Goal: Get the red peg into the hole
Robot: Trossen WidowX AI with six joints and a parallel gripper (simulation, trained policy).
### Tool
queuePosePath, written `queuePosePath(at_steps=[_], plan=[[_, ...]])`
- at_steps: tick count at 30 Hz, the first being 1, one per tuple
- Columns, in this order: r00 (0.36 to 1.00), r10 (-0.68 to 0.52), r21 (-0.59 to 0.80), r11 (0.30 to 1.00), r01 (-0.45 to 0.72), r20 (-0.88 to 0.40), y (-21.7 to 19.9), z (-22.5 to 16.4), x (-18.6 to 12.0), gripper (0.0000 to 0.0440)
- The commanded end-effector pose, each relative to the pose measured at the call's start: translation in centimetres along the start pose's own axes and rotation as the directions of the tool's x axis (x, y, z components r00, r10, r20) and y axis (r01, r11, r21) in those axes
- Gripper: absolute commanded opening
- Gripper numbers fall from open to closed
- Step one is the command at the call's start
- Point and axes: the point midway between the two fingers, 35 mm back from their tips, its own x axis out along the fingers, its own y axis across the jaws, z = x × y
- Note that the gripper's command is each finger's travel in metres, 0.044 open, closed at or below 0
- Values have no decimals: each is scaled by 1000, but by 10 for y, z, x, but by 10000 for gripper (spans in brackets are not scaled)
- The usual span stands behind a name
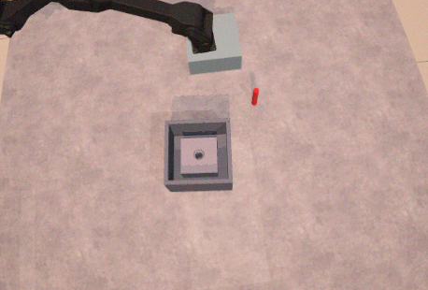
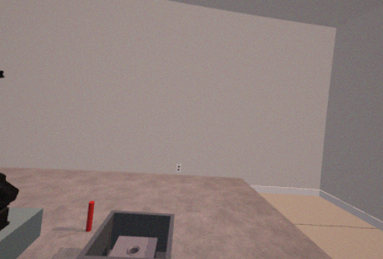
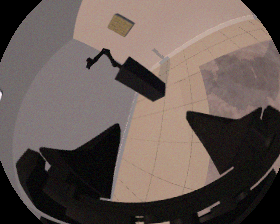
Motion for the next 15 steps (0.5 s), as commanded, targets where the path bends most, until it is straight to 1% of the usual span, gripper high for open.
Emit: queuePosePath(at_steps=[1,3,9,12,15], plan=[[1000,14,-11,1000,-14,-27,5,-8,-5,418],[996,36,-34,999,-39,-86,14,-28,-16,440],[966,62,-99,991,-89,-252,40,-86,-67,440],[941,66,-131,985,-115,-333,54,-113,-101,440],[906,66,-163,976,-147,-417,67,-139,-141,440]])
